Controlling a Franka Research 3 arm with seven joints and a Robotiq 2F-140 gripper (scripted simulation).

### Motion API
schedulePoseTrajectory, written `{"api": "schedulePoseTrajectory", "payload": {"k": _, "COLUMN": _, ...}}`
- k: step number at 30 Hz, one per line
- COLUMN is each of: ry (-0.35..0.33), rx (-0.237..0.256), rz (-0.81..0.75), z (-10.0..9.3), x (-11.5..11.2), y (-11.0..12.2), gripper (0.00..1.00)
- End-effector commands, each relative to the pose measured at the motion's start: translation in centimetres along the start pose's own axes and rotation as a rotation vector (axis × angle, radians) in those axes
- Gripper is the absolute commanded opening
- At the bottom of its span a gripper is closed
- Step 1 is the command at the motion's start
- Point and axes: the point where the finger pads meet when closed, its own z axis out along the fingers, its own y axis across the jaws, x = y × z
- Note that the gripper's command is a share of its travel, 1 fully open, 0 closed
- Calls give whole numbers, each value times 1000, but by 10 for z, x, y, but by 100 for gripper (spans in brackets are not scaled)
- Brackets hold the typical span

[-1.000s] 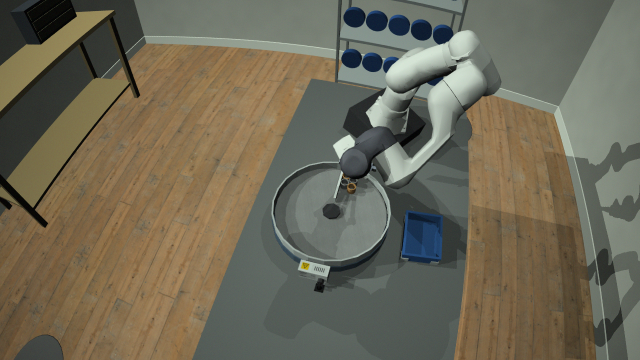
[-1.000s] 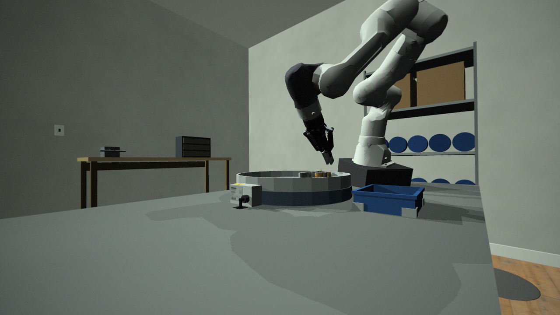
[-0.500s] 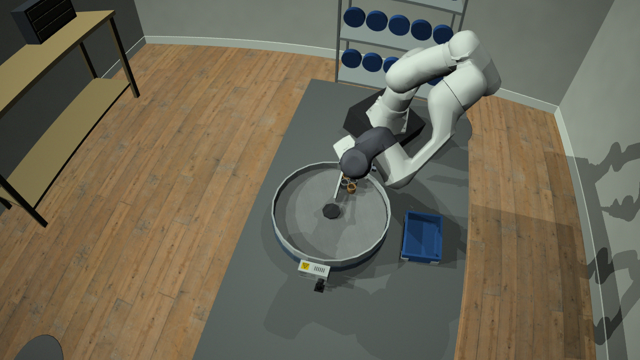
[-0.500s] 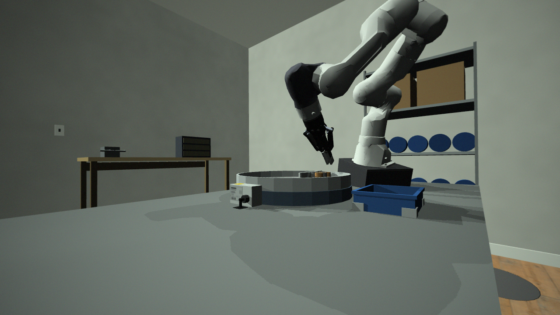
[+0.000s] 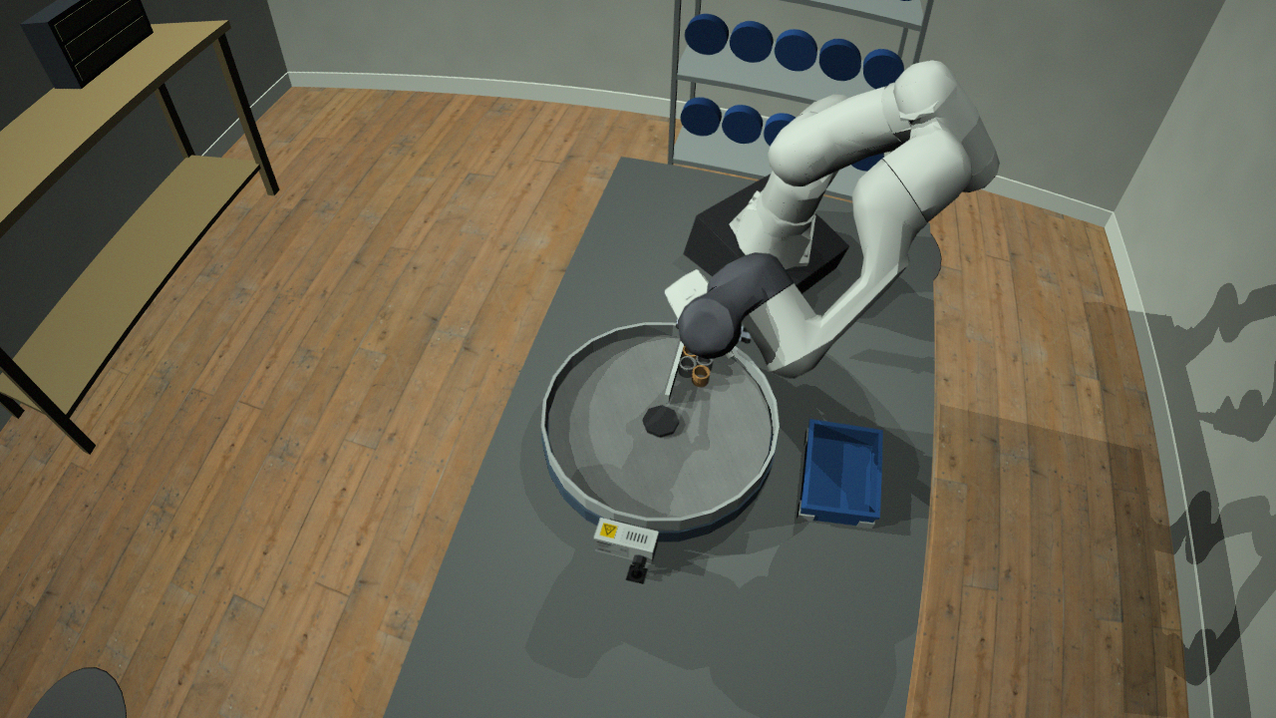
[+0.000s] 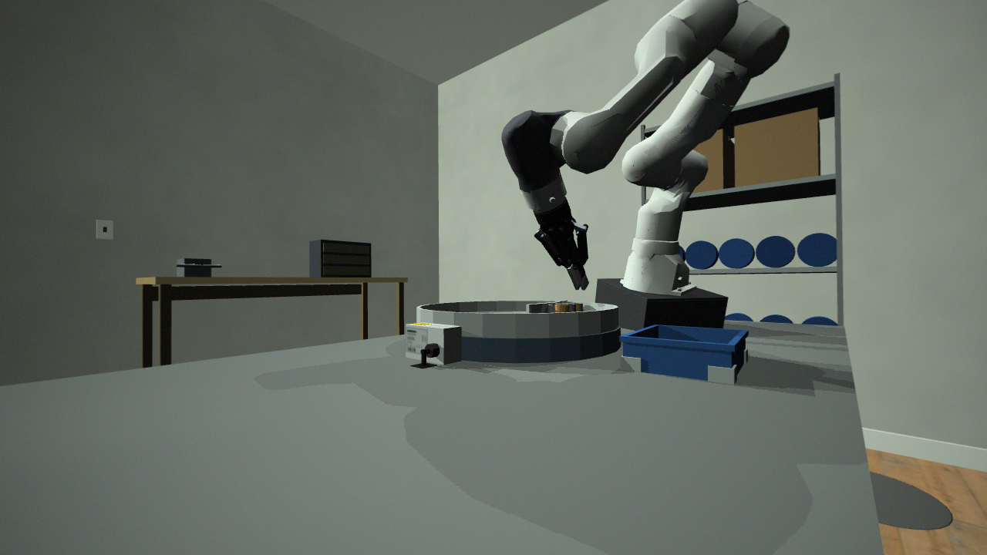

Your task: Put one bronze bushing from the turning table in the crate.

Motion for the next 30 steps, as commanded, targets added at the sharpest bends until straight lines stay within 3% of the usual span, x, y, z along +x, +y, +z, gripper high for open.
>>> {"api": "schedulePoseTrajectory", "payload": {"k": 1, "ry": 1, "rx": -3, "rz": 4, "z": 0, "x": 0, "y": 1, "gripper": 6}}
{"api": "schedulePoseTrajectory", "payload": {"k": 26, "ry": 1, "rx": -3, "rz": 4, "z": 1, "x": -1, "y": 1, "gripper": 6}}
{"api": "schedulePoseTrajectory", "payload": {"k": 30, "ry": 1, "rx": -3, "rz": 4, "z": 12, "x": -11, "y": 1, "gripper": 6}}
